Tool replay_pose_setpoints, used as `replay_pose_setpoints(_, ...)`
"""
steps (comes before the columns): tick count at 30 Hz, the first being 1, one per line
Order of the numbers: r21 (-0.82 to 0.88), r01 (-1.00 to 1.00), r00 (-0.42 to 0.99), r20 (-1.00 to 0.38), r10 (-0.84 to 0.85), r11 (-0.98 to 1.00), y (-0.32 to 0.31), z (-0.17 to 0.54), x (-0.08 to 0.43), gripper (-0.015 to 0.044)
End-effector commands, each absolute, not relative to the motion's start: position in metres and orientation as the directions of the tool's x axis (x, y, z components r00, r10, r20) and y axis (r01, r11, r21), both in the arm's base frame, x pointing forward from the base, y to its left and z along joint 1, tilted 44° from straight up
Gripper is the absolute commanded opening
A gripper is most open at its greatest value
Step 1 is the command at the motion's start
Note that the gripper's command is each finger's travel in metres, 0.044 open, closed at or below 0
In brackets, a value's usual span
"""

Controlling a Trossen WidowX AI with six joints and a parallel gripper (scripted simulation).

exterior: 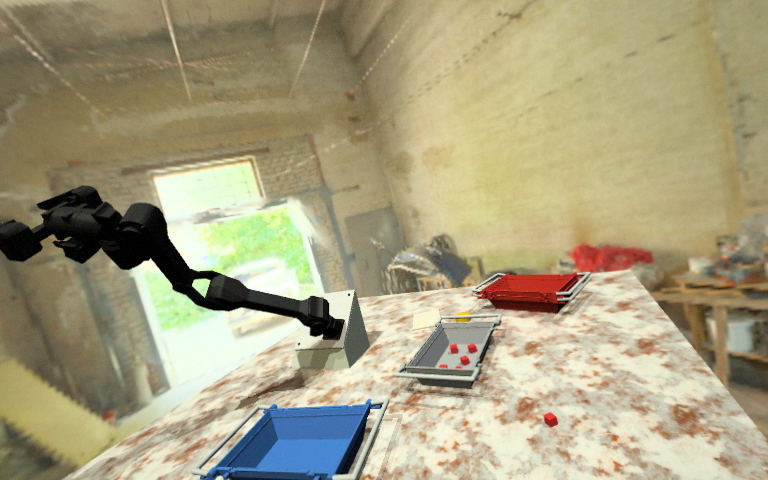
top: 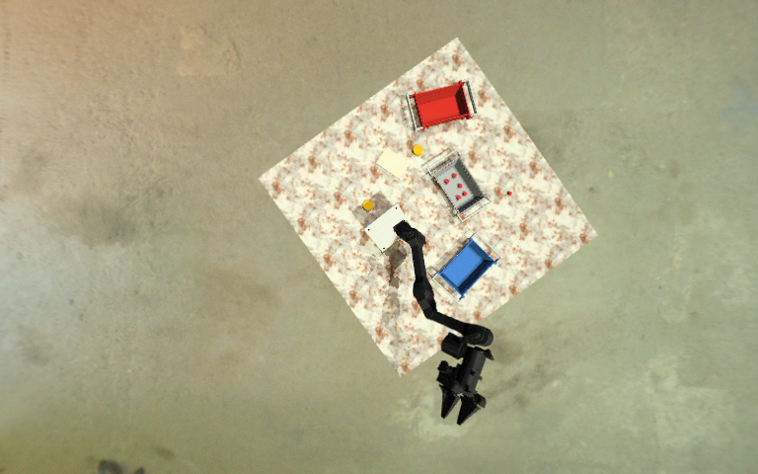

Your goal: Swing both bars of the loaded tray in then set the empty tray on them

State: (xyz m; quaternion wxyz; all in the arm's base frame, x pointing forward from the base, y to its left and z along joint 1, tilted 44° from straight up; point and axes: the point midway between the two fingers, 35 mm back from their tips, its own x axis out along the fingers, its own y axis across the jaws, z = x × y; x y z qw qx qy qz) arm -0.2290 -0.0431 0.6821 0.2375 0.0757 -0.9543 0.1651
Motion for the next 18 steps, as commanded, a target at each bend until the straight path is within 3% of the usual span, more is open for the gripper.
replay_pose_setpoints(1,-0.279,-0.223,-0.876,0.478,-0.066,0.934,-0.043,0.682,-0.229,0.0374)
replay_pose_setpoints(8,-0.279,-0.225,-0.873,0.484,-0.066,0.934,-0.043,0.683,-0.227,0.019)
replay_pose_setpoints(12,-0.271,-0.272,-0.792,0.608,-0.055,0.923,-0.032,0.71,-0.19,0.0088)
replay_pose_setpoints(18,-0.237,-0.335,-0.605,0.796,-0.015,0.912,-0.009,0.747,-0.111,0.0088)
